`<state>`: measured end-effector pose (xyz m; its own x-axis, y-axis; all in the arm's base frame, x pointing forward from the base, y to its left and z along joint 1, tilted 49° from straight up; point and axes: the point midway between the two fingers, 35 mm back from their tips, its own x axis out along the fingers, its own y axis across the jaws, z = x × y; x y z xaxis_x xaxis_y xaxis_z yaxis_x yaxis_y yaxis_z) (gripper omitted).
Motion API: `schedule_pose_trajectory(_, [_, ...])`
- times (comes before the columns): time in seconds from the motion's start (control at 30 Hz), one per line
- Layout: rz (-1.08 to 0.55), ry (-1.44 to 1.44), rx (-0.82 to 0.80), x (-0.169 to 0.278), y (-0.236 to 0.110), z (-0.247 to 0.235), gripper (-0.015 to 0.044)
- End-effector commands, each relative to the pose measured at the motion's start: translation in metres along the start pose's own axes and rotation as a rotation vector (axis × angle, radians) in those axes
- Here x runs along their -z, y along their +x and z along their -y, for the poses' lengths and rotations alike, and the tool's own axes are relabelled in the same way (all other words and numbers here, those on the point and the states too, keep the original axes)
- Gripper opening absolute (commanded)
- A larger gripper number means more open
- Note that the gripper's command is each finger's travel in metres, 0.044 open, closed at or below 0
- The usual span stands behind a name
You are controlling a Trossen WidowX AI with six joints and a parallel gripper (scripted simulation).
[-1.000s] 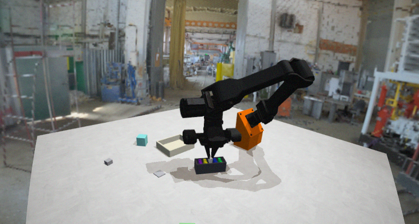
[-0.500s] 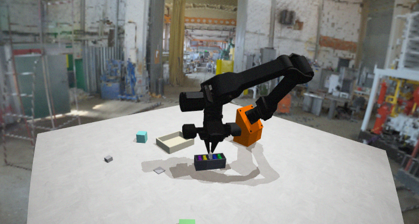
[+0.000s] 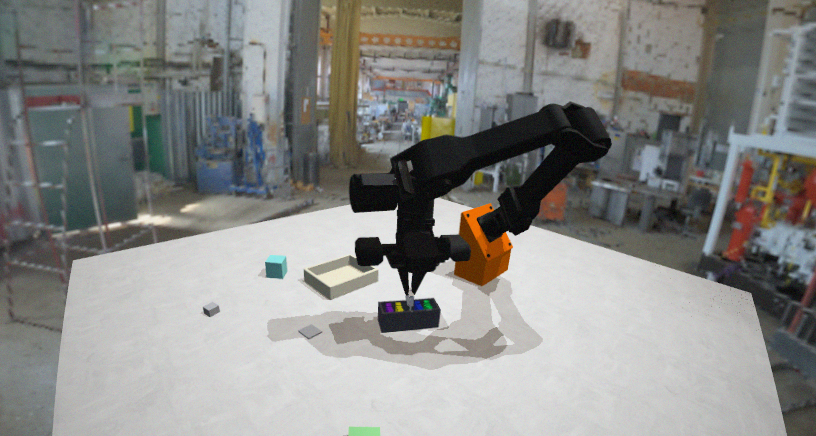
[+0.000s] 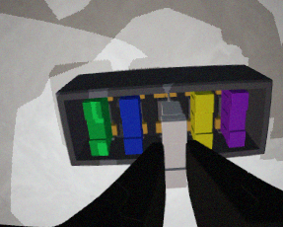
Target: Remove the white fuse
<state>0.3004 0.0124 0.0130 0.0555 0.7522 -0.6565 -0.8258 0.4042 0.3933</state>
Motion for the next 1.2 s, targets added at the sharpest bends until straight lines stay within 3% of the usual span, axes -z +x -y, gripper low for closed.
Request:
schedule_pose_trajectory(0.0, [-0.003,-0.003,0.0,0.0,-0.002,0.0,0.0])
schedule_pose_trajectory(0.93, [-0.004,-0.003,0.0,0.001,-0.03,0.0,0.0])
schedule_pose_trajectory(1.17, [-0.01,-0.001,0.008,0.023,-0.034,0.025,0.0])
